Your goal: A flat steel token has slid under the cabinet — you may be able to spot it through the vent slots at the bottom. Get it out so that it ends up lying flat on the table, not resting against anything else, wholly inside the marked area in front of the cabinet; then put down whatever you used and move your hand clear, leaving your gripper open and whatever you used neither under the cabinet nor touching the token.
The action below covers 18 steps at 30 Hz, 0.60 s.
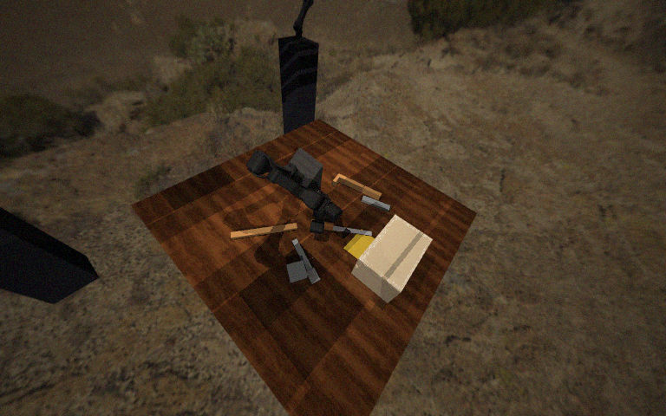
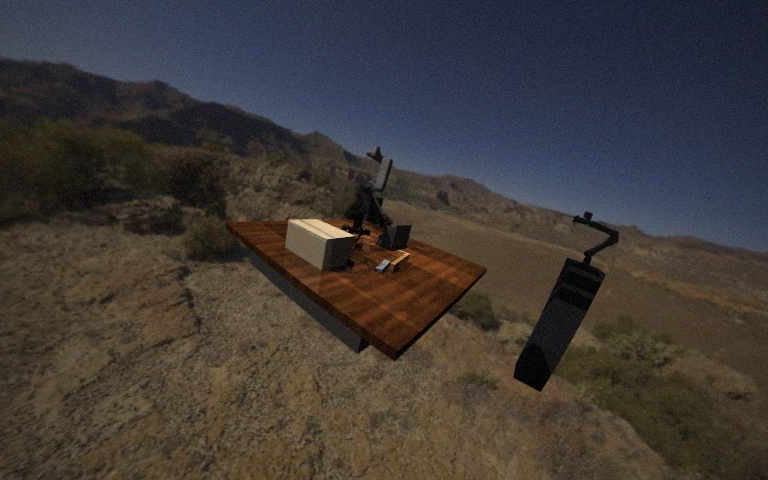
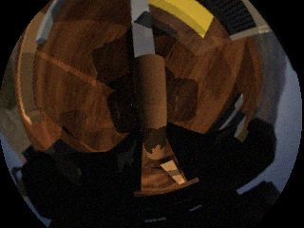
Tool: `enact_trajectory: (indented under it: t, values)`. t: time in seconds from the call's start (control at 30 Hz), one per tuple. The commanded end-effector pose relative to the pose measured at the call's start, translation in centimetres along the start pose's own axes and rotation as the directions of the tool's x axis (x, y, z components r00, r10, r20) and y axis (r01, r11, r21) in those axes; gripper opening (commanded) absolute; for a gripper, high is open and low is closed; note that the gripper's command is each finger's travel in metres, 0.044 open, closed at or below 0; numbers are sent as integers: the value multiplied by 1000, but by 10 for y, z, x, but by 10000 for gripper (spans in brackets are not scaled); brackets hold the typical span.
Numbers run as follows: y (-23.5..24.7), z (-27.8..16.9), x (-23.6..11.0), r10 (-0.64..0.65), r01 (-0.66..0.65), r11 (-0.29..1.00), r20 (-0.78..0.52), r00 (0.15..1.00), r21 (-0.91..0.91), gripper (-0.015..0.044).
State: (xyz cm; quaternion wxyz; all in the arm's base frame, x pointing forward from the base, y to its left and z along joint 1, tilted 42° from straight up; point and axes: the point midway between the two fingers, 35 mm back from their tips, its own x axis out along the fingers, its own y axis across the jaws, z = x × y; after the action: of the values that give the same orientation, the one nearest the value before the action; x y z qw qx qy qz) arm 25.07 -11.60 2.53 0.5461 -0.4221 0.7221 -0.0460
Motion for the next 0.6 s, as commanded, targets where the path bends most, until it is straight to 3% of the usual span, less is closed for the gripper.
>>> enact_trajectory:
  t: [0.0,0.57]
  values:
    - [-8,-5,-1,-6,6,1000,2,1000,8,0]
    - [-24,-19,-1,-8,8,1000,1,1000,8,0]
